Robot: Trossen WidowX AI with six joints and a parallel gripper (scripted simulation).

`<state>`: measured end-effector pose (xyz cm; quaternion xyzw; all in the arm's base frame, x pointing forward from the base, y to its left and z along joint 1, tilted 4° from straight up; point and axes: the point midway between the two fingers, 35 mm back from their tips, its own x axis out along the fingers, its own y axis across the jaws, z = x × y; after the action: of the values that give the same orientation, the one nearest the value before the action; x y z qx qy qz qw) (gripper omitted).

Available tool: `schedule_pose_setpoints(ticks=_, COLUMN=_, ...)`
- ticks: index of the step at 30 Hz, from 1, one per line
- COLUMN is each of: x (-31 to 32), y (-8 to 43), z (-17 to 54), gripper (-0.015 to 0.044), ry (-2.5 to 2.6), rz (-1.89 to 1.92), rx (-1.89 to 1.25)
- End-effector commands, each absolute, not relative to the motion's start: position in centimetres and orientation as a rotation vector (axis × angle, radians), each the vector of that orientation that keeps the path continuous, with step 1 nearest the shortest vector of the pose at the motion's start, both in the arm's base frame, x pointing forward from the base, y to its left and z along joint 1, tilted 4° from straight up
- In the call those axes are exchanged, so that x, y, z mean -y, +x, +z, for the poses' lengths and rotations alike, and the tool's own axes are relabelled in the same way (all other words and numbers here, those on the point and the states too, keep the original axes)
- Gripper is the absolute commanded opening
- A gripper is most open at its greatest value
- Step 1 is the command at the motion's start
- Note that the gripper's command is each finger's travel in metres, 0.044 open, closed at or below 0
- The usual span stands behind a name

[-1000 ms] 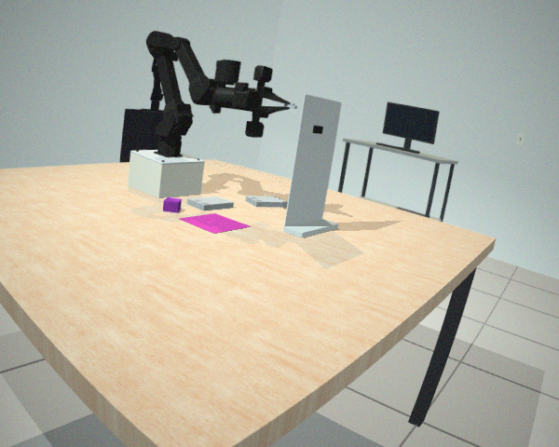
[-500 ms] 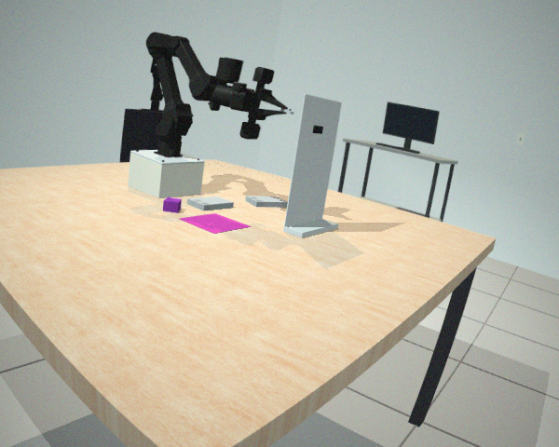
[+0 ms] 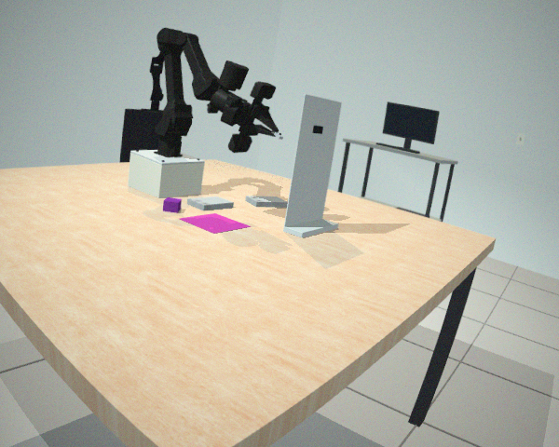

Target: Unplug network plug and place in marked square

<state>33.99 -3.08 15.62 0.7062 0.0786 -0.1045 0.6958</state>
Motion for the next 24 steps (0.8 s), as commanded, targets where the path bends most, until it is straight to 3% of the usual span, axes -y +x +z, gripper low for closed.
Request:
schedule_pose_setpoints(ticks=1, x=4.8, y=34.2, z=13.7, gripper=0.0, ry=1.589, rz=-0.349, rx=-0.202)
schedule_pose_setpoints(ticks=24, x=13.8, y=31.4, z=4.4, gripper=0.0, ry=1.63, rz=-0.948, rx=-0.339)
